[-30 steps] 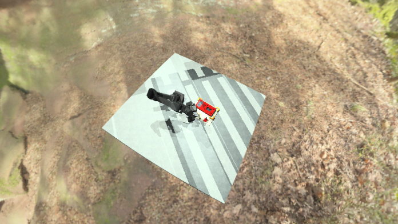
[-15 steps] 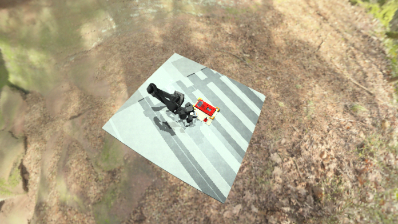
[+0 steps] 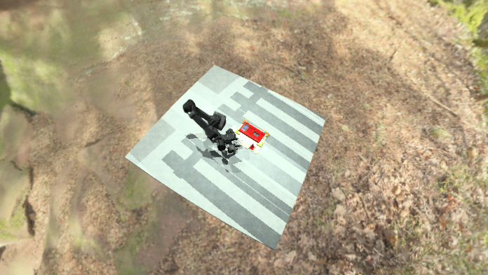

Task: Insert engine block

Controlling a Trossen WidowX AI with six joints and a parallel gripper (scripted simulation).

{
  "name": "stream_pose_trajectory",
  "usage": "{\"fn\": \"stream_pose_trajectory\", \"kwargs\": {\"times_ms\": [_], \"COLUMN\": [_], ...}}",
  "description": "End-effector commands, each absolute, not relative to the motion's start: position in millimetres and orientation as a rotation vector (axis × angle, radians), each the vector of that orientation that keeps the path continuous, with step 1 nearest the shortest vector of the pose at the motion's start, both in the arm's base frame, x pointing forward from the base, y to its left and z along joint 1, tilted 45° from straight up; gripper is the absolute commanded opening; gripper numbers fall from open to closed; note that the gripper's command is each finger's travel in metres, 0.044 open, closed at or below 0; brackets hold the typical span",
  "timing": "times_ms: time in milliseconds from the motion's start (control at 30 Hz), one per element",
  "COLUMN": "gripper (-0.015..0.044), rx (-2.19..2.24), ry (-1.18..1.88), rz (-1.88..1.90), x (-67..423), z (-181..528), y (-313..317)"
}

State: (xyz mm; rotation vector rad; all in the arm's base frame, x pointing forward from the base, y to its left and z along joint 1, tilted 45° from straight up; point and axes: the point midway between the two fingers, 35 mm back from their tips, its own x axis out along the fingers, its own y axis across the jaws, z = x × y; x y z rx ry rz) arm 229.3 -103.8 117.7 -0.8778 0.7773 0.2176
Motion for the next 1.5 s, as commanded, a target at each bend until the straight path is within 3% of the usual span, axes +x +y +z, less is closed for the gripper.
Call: {"fn": "stream_pose_trajectory", "kwargs": {"times_ms": [0, 1467], "gripper": [0.0, 0.0], "rx": [-0.874, -0.876], "ry": [0.778, 0.78], "rz": [0.227, 0.227], "x": [228, 228], "z": [110, 69], "y": [-108, -150]}}
